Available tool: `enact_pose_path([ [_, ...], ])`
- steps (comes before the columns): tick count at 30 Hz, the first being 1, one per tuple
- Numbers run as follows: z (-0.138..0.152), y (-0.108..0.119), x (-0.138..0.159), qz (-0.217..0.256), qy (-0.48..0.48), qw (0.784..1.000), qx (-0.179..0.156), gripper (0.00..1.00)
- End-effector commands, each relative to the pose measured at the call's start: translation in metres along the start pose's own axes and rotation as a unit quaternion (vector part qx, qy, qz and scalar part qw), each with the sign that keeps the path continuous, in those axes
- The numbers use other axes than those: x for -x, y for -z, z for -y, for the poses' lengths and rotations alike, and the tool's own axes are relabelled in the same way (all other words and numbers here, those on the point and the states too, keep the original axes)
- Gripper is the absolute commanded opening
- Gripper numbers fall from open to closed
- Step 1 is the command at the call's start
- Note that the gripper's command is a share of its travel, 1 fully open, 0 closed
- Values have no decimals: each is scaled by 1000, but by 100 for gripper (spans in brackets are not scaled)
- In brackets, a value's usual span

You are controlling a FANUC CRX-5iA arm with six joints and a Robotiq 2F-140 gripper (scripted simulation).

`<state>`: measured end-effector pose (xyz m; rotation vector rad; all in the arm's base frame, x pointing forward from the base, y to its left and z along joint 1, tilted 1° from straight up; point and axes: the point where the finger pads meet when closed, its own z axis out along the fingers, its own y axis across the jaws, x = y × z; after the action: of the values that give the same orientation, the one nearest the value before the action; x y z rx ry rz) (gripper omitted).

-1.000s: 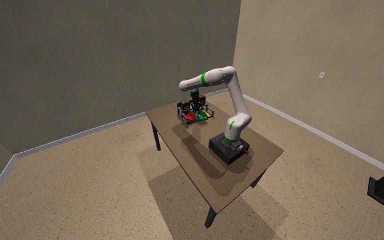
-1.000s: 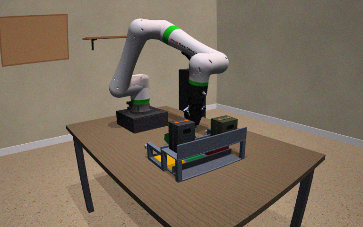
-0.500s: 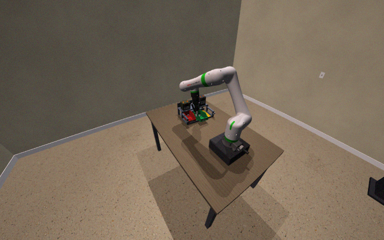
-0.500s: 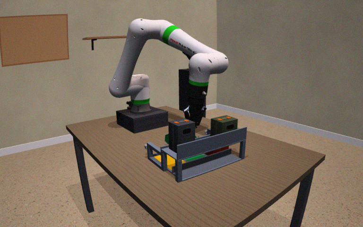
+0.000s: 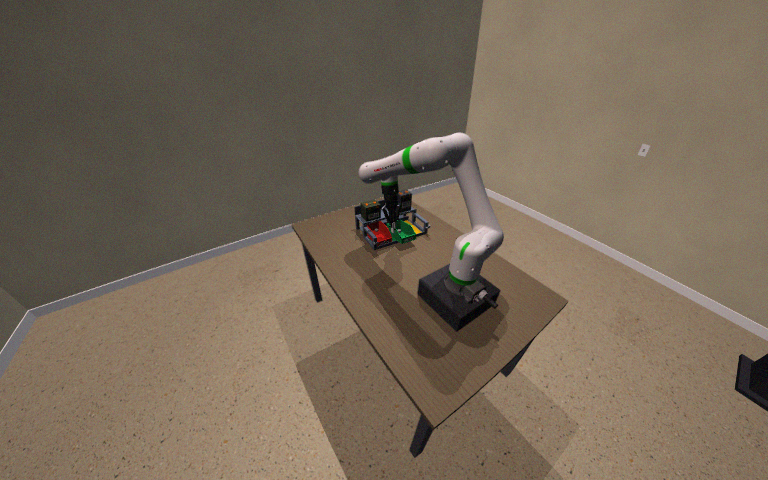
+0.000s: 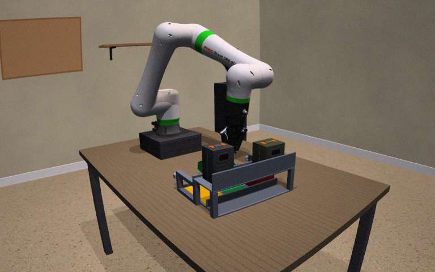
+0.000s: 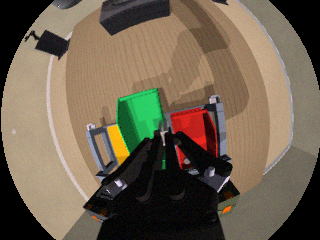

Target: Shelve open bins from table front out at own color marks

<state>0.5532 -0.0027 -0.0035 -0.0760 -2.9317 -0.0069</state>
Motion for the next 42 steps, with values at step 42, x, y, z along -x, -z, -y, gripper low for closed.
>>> enact_pose_path([
  [42, 0, 1, 13, 13, 0, 1000, 0, 0],
])
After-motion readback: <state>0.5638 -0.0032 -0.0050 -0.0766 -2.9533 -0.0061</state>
